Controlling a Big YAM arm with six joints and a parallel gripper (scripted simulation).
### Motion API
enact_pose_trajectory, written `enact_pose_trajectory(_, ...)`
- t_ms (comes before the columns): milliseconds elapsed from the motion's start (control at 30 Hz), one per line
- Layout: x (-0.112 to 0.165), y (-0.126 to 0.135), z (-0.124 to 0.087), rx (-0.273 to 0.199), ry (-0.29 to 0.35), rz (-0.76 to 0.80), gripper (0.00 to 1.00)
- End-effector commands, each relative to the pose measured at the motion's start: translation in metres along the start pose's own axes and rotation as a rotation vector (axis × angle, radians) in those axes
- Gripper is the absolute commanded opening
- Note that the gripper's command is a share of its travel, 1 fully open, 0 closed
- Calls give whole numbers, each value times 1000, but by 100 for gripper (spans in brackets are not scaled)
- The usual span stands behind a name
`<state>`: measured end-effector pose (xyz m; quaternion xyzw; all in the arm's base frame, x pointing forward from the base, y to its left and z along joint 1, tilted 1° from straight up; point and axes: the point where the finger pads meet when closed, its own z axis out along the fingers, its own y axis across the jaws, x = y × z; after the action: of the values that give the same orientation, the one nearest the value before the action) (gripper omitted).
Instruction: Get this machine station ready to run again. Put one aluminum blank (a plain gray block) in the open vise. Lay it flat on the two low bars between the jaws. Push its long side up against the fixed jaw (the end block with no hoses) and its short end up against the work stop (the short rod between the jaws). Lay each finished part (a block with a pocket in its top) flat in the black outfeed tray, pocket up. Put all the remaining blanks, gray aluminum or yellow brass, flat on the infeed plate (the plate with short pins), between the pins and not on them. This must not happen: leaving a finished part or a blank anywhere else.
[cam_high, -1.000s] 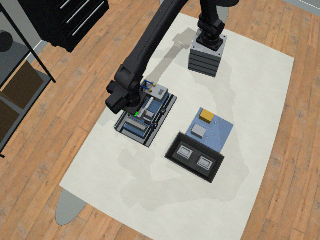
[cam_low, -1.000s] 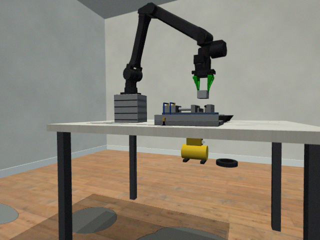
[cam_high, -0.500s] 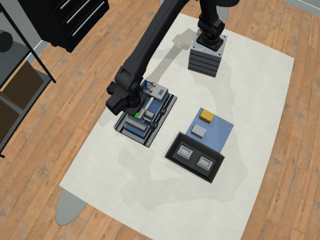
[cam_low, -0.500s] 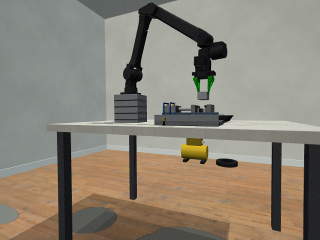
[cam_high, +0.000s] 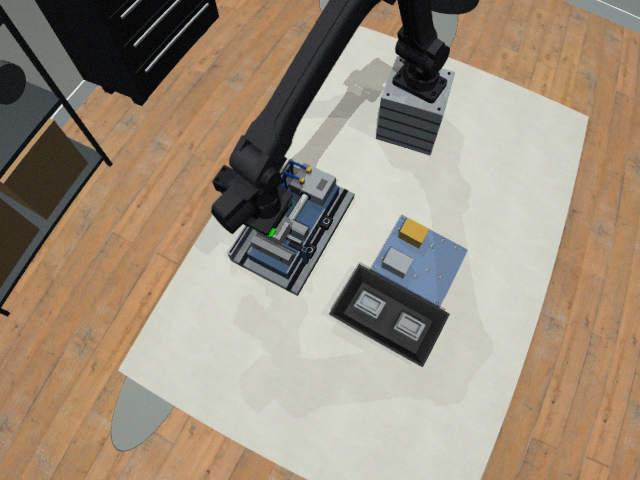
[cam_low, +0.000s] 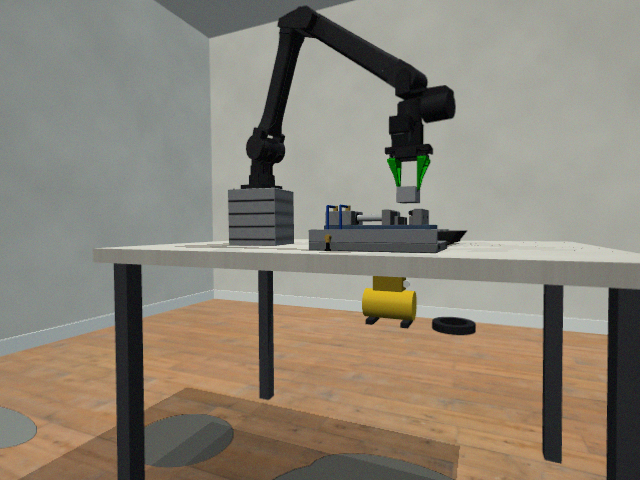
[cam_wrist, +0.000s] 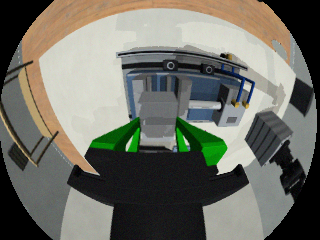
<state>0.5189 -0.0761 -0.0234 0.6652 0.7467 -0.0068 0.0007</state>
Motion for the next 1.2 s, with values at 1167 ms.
enact_pose_trajectory(1167, 3, 4, 6, -9, -7, 5, 0)
